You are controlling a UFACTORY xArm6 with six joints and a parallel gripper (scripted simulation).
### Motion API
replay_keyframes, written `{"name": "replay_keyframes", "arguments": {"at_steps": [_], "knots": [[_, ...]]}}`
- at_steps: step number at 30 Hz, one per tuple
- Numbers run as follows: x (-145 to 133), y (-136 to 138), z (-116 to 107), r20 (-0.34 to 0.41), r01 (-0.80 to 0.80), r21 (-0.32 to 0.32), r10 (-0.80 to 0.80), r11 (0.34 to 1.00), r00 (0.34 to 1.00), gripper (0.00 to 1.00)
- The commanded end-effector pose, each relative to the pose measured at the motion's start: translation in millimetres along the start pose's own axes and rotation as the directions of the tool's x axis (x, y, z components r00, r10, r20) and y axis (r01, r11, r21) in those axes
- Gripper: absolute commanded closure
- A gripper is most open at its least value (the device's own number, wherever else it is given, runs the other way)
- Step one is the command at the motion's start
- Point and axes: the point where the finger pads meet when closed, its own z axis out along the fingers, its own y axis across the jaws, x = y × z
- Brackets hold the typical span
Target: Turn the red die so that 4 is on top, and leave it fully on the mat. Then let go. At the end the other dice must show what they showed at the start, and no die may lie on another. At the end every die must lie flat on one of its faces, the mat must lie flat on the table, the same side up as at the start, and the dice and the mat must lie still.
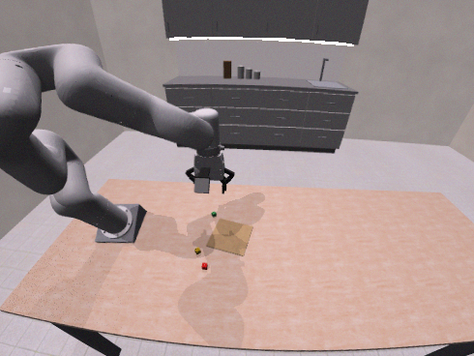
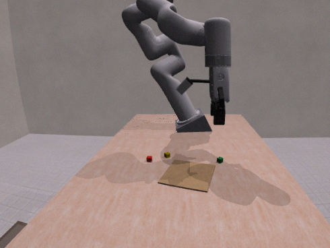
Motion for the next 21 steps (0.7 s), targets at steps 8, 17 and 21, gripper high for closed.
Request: {"name": "replay_keyframes", "arguments": {"at_steps": [8,17,21], "knots": [[47,-12,-3,0.011,-0.002,0.001,0.002,1.0,1.0,0.0],[146,-16,2,0.015,-0.005,0.002,0.005,1.0,1.0,0.0],[176,-12,4,0.012,-0.006,0.003,0.006,1.0,1.0,0.0]]}}
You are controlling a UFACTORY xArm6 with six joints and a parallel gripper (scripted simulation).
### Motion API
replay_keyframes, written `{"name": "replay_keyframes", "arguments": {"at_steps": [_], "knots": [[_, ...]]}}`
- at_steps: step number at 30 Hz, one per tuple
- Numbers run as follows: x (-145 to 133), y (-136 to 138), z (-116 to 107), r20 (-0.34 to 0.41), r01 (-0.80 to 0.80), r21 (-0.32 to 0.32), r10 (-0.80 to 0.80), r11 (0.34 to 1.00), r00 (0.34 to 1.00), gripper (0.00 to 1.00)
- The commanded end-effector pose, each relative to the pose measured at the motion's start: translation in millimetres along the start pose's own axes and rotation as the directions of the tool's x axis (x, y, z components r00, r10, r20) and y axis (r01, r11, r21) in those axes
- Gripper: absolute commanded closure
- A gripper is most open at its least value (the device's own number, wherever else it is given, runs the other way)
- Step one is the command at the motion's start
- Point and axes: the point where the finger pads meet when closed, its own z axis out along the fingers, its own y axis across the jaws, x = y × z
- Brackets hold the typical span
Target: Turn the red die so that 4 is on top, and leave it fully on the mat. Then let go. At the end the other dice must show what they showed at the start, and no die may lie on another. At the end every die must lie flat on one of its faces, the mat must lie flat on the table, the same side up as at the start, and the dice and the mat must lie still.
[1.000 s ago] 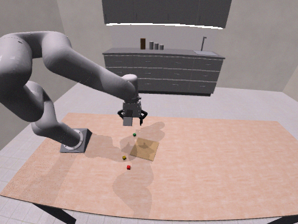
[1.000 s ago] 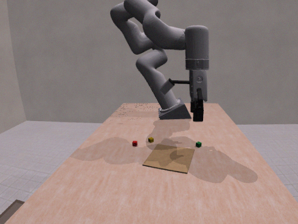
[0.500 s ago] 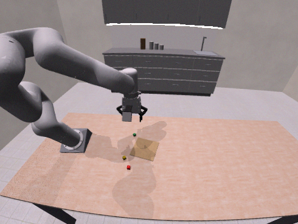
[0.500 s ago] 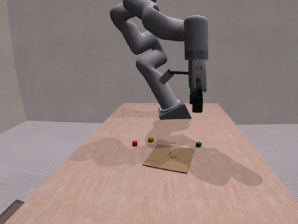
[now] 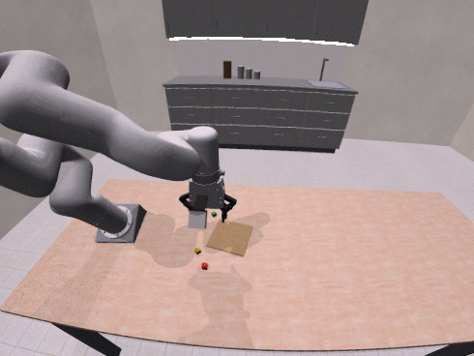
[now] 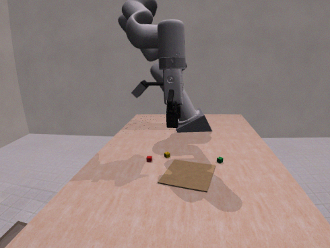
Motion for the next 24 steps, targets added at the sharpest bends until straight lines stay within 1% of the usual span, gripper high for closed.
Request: {"name": "replay_keyframes", "arguments": {"at_steps": [1,2,3,4,5,6,24], "knots": [[45,1,0,0.011,0.003,0.007,-0.003,1.0,1.0,0.0],[68,5,2,0.006,0.002,0.007,-0.002,1.0,1.0,0.0],[68,5,2,0.006,0.002,0.007,-0.002,1.0,1.0,0.0],[82,9,3,0.002,0.001,0.007,-0.001,1.0,1.0,0.0],[82,9,3,0.002,0.001,0.007,-0.001,1.0,1.0,0.0],[88,11,4,0.001,0.001,0.007,-0.001,1.0,1.0,0.0],[89,11,4,0.0,0.001,0.007,-0.001,1.0,1.0,0.0]]}}
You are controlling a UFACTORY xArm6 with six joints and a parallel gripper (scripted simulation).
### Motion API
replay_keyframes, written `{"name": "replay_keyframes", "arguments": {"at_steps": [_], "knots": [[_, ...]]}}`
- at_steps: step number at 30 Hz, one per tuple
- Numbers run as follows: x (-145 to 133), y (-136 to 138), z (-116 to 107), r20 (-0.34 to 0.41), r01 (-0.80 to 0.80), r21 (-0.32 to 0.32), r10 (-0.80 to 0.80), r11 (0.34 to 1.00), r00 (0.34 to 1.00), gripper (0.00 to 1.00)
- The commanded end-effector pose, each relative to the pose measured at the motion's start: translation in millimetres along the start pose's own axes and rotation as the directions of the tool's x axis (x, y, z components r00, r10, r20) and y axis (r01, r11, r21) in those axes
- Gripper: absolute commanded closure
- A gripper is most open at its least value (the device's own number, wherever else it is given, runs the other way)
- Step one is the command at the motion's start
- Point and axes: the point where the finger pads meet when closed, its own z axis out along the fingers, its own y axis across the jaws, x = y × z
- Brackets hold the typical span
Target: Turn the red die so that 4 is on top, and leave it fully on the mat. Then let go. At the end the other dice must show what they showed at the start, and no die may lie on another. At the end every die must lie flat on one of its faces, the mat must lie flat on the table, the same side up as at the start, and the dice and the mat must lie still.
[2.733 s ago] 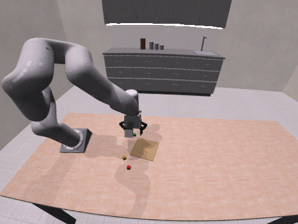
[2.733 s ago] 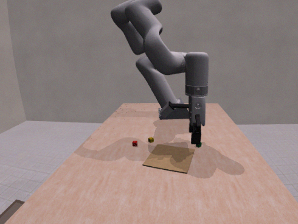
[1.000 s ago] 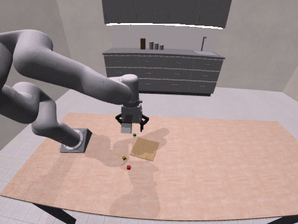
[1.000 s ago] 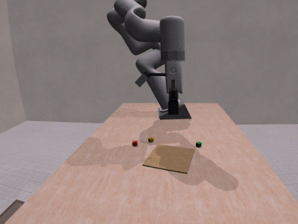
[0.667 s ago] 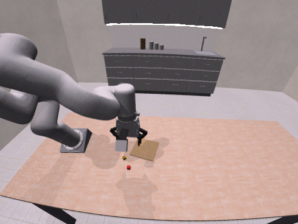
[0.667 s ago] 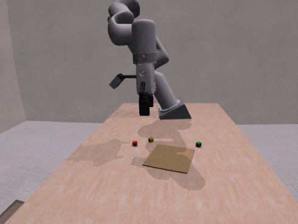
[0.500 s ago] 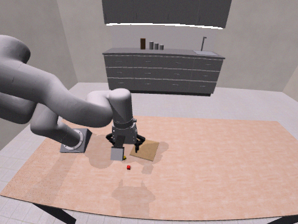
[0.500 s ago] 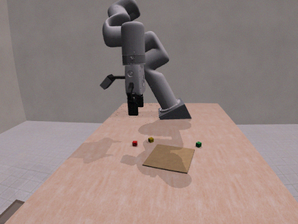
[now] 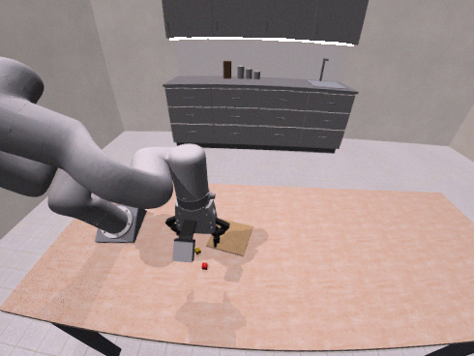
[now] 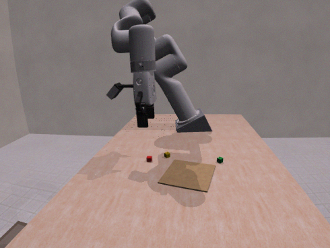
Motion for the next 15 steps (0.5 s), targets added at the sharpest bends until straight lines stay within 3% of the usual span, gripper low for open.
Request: {"name": "replay_keyframes", "arguments": {"at_steps": [1,7,15], "knots": [[0,-1,-1,0.0,-0.004,0.003,0.004,1.0,1.0,0.0],[1,-1,1,0.0,-0.057,0.004,0.057,0.998,0.998,0.0],[1,-1,10,-0.001,-0.315,0.004,0.315,0.949,0.949,0.0]]}}
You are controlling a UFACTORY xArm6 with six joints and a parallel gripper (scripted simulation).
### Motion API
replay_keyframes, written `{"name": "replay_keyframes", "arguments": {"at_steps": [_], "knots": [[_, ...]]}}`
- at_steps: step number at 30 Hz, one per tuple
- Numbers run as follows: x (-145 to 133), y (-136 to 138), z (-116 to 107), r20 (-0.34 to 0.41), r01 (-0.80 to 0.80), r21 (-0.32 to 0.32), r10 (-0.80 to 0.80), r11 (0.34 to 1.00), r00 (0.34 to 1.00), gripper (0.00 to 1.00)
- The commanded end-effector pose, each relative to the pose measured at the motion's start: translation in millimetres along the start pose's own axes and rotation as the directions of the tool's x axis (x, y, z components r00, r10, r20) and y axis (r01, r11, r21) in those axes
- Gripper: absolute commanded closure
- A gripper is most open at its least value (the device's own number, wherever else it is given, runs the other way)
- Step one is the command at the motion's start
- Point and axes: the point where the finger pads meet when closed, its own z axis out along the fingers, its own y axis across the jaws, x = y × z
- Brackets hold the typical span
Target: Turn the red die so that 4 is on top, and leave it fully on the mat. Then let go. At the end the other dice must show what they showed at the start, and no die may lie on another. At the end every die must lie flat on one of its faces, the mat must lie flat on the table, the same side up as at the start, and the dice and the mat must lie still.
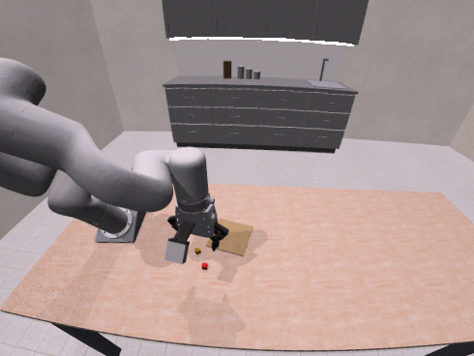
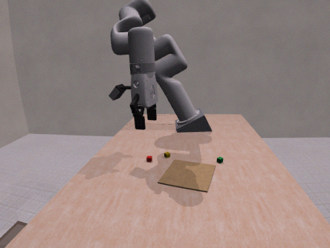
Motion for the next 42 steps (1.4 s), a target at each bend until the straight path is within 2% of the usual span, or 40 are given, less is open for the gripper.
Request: {"name": "replay_keyframes", "arguments": {"at_steps": [1,3,5,7,13,18,20,22,23,29,31,32,33,37,40,42], "knots": [[0,-1,4,-0.006,-0.154,0.009,0.154,0.988,0.988,0.0],[1,-1,6,-0.005,-0.22,0.009,0.22,0.975,0.976,0.0],[1,-1,6,-0.005,-0.22,0.009,0.22,0.975,0.976,0.0],[1,-1,10,-0.005,-0.327,0.01,0.327,0.945,0.945,0.0],[1,0,16,-0.003,-0.475,0.011,0.475,0.88,0.88,0.0],[2,0,19,-0.002,-0.571,0.011,0.571,0.821,0.821,0.0],[2,1,22,-0.001,-0.635,0.011,0.635,0.772,0.772,0.0],[2,1,22,-0.001,-0.635,0.011,0.635,0.772,0.772,0.0],[2,1,25,0.0,-0.695,0.011,0.695,0.719,0.719,0.0],[2,2,30,0.002,-0.796,0.01,0.797,0.605,0.605,0.0],[2,2,32,0.003,-0.836,0.01,0.836,0.549,0.549,0.0],[2,2,32,0.003,-0.837,0.01,0.838,0.546,0.546,0.0],[2,3,34,0.003,-0.865,0.009,0.865,0.501,0.501,0.0],[2,3,38,0.004,-0.915,0.008,0.915,0.403,0.403,0.0],[2,4,38,0.005,-0.923,0.008,0.923,0.385,0.385,0.0],[2,4,41,0.005,-0.954,0.006,0.954,0.299,0.299,0.0]]}}
